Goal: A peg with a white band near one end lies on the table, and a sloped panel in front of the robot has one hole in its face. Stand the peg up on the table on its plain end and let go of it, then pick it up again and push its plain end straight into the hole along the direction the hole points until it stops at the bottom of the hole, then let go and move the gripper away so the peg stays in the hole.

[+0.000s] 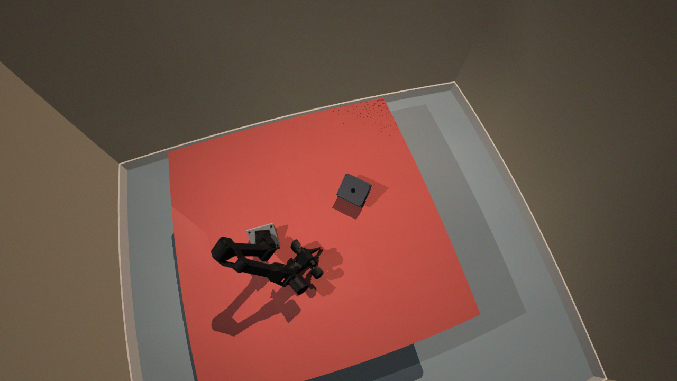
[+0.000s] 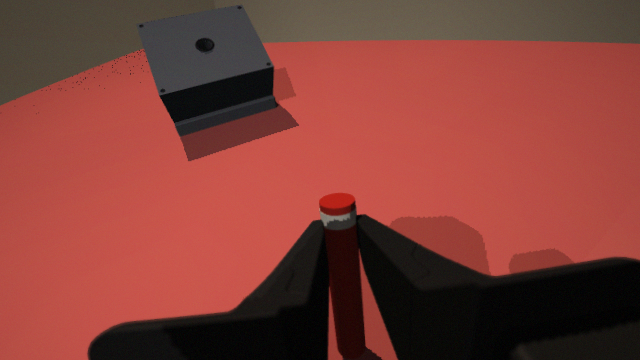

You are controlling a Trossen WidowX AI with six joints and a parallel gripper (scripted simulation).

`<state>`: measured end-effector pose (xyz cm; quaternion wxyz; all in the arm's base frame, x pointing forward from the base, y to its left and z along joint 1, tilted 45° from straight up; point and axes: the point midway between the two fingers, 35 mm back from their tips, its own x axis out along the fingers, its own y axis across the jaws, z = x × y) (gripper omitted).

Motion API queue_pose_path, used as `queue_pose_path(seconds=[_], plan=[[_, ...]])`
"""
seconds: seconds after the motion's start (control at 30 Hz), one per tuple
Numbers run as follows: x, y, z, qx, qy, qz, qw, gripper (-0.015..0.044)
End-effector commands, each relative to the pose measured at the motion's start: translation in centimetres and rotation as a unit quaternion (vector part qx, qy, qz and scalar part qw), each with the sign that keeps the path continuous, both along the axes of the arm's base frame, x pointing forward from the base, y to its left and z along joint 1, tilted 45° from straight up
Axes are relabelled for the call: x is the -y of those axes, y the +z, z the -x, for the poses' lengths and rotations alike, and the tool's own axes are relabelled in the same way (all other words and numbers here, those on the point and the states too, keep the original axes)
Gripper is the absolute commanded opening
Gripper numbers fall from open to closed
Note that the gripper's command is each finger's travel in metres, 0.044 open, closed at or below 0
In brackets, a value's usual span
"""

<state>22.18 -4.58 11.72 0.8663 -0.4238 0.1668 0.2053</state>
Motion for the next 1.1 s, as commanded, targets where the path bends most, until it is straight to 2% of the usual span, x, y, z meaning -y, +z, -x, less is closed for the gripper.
queue_pose_path(seconds=[0.0,0.47,1.07], plan=[[0.05,-0.05,0.23,0.009,0.014,-0.01,1.0,0.005],[0.62,-0.06,0.98,0.042,0.055,-0.039,0.997,0.005],[0.92,-0.32,0.97,0.032,0.043,-0.037,0.998,0.005]])
